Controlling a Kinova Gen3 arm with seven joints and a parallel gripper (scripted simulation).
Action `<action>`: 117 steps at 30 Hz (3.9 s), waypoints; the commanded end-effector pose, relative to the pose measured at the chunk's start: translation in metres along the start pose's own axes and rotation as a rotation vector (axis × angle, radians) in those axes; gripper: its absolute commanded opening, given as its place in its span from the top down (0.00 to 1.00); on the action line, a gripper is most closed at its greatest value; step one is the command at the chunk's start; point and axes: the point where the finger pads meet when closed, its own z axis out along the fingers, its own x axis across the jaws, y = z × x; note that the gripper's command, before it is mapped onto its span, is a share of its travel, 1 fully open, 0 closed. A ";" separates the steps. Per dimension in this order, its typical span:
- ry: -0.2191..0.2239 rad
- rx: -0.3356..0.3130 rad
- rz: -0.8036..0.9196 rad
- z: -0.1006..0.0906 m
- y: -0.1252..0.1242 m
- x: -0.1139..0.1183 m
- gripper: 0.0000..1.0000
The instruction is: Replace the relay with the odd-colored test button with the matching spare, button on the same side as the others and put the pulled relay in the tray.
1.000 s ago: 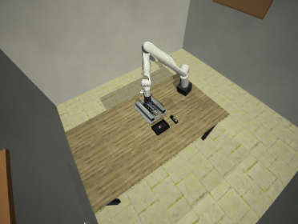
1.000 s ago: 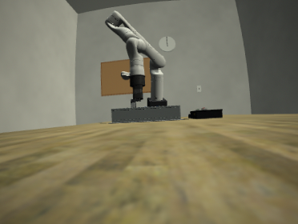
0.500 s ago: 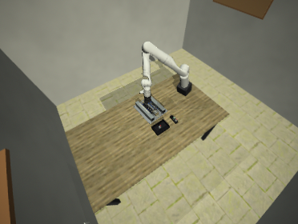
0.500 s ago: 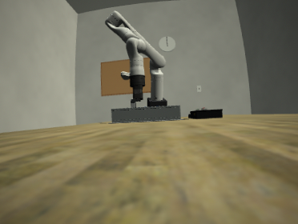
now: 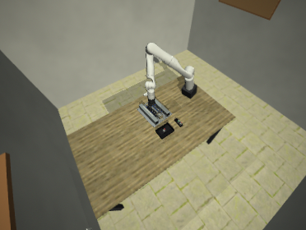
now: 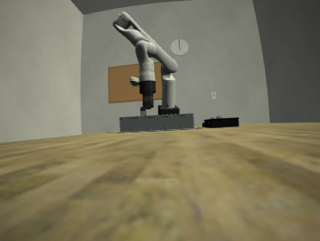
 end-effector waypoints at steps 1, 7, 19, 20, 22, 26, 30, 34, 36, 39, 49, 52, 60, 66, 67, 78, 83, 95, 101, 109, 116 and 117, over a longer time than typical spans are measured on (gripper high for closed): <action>-0.001 0.000 0.000 0.000 0.000 0.000 1.00; -0.001 0.000 0.000 0.000 0.000 0.000 1.00; -0.001 0.001 0.000 0.002 0.000 0.000 1.00; -0.001 0.001 0.000 0.002 0.000 0.000 1.00; -0.001 0.001 0.000 0.003 0.000 0.000 1.00; -0.001 0.001 0.000 0.004 0.000 0.000 1.00; -0.002 0.003 -0.001 0.004 -0.001 0.000 1.00; -0.002 0.003 -0.001 0.006 0.000 0.000 1.00; -0.002 0.003 -0.001 0.007 0.000 0.000 1.00; -0.002 0.003 -0.001 0.008 0.000 0.000 1.00; -0.004 0.012 -0.005 0.004 0.000 0.000 0.00; -0.004 0.012 -0.005 0.004 0.000 0.000 0.00; -0.004 0.012 -0.005 0.004 0.000 0.000 0.00; -0.004 0.012 -0.005 0.004 0.000 0.000 0.00; -0.004 0.012 -0.005 0.004 0.000 0.000 0.00; -0.004 0.012 -0.005 0.004 0.000 0.000 0.00; -0.004 0.012 -0.005 0.004 0.000 0.000 0.00; -0.004 0.012 -0.005 0.004 0.000 0.000 0.00; -0.003 0.008 -0.003 0.003 0.000 0.000 0.00; -0.001 0.002 -0.001 0.001 0.000 0.000 0.00; -0.001 -0.001 -0.002 0.000 0.001 -0.001 0.00; -0.001 -0.001 -0.002 0.000 0.001 -0.001 0.00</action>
